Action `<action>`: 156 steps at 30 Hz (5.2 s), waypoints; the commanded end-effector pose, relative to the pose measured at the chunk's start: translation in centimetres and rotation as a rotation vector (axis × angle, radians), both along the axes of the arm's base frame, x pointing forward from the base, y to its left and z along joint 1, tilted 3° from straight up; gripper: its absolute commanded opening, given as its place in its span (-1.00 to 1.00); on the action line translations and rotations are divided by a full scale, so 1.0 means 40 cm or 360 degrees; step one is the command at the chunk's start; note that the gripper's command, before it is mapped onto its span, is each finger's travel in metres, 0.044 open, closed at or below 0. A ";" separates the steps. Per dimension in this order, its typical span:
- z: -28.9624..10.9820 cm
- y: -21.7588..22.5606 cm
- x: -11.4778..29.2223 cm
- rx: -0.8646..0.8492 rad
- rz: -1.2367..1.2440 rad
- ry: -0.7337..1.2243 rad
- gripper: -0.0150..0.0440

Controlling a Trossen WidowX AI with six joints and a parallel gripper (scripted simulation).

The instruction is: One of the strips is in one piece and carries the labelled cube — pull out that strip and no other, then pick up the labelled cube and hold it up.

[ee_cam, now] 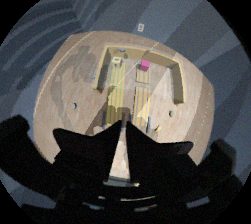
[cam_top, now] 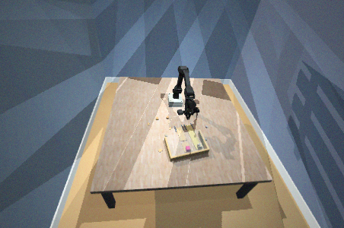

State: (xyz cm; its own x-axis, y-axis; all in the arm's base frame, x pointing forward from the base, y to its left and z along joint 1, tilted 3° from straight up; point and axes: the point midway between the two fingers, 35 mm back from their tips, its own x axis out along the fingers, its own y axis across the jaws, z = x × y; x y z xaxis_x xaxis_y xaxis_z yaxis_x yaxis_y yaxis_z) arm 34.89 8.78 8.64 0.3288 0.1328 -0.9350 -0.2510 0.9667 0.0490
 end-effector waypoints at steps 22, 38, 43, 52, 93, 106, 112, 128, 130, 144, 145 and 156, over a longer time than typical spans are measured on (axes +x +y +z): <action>-0.155 0.093 0.010 -0.0162 0.0112 0.0526 -0.49; -0.222 0.095 0.008 -0.0162 0.0112 0.0526 -0.49; -0.242 0.095 0.005 -0.0162 0.0112 0.0526 -0.49; -0.278 0.094 -0.002 -0.0162 0.0112 0.0527 -0.49; -0.292 0.094 -0.004 -0.0162 0.0112 0.0527 -0.49; -0.295 0.094 -0.004 -0.0162 0.0112 0.0527 -0.49; -0.297 0.095 -0.004 -0.0162 0.0112 0.0527 -0.49; -0.300 0.090 -0.023 -0.0162 0.0112 0.0528 -0.49; -0.300 0.088 -0.031 -0.0162 0.0112 0.0528 -0.49; -0.303 0.074 -0.083 -0.0163 0.0112 0.0531 -0.49; -0.304 0.073 -0.087 -0.0163 0.0112 0.0531 -0.49; -0.306 0.062 -0.126 -0.0163 0.0112 0.0533 -0.49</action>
